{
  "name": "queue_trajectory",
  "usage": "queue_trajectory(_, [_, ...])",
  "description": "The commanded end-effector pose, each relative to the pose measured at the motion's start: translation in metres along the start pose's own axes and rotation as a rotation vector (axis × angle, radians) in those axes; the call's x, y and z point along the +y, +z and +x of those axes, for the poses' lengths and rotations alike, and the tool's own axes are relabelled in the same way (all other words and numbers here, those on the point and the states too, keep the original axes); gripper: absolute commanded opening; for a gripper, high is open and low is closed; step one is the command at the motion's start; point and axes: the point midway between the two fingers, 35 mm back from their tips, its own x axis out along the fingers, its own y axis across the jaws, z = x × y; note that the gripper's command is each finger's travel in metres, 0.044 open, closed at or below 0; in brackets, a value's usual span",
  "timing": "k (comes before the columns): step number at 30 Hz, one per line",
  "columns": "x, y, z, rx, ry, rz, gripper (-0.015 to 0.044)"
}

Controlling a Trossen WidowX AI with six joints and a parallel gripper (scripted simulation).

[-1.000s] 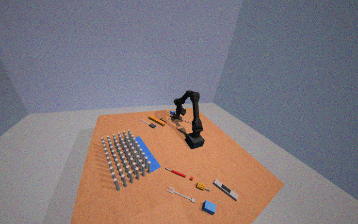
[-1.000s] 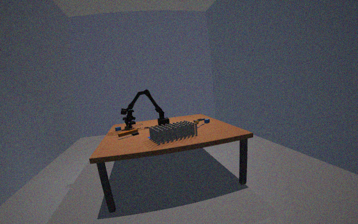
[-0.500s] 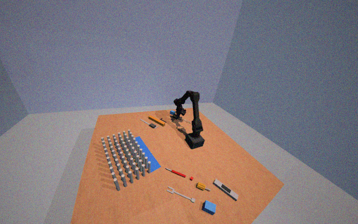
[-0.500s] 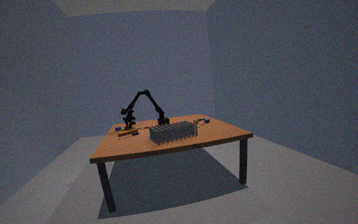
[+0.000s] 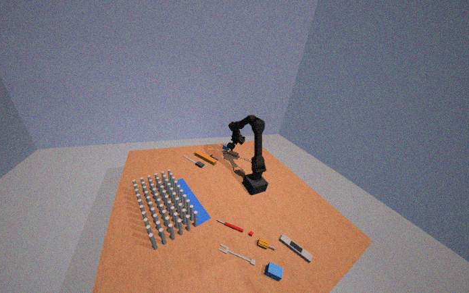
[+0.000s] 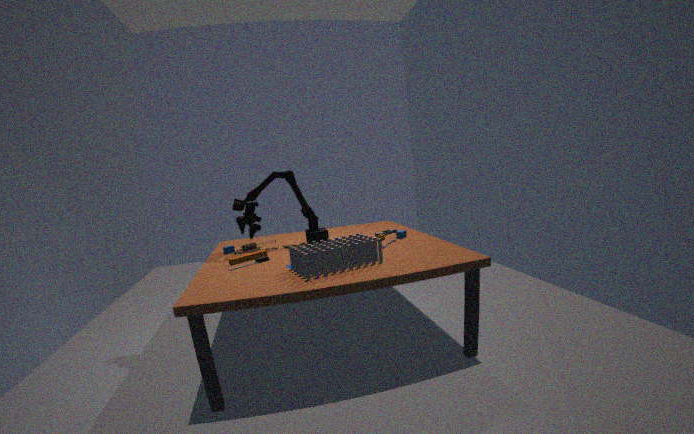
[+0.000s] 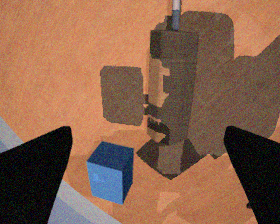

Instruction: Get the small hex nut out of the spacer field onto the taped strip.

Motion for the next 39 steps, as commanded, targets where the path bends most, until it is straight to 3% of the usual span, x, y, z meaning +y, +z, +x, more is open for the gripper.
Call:
queue_trajectory(1, [-0.0002,0.0023,-0.006,-0.012,-0.01,-0.003,0.044])
queue_trajectory(21, [-0.0002,0.002,-0.0058,-0.018,-0.011,-0.003,0.044])
queue_trajectory(30, [0.0007,-0.0051,-0.0035,-0.329,-0.023,-0.006,0.044])
queue_trajectory(38, [0.0009,-0.0054,-0.004,-0.352,-0.02,-0.007,0.044])
queue_trajectory(39, [0.0009,-0.0054,-0.004,-0.352,-0.02,-0.007,0.0414])
